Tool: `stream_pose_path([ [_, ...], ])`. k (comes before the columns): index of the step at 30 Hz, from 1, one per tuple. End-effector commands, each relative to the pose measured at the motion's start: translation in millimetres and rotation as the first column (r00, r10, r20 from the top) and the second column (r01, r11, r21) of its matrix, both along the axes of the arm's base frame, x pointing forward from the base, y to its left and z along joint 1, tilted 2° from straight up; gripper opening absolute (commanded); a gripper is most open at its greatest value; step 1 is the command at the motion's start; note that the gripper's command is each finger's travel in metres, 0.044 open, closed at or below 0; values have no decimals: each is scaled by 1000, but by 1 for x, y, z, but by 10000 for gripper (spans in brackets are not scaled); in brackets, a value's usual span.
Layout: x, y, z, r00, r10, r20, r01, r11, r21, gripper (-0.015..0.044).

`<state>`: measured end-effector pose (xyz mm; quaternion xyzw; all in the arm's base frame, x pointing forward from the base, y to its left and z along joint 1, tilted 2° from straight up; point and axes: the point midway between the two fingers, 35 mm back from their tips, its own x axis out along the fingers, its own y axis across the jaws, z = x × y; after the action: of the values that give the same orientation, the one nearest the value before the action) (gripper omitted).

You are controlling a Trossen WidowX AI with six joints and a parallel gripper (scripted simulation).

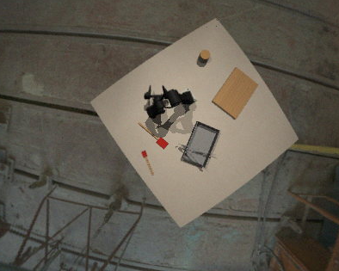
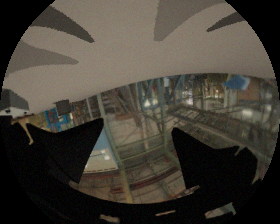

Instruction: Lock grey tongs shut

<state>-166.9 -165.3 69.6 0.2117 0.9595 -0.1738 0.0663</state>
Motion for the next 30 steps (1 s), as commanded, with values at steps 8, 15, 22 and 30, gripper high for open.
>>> stream_pose_path([
  [8, 51, -54, -6, 998, -46, 33, 56, 888, -457, 440],
  [15, 126, -98, -5, 982, -91, 163, 185, 583, -791, 440],
  [22, 225, -118, 4, 904, -130, 408, 427, 194, -883, 440],
  [30, 327, -112, 22, 730, -158, 665, 655, -116, -747, 440],
])
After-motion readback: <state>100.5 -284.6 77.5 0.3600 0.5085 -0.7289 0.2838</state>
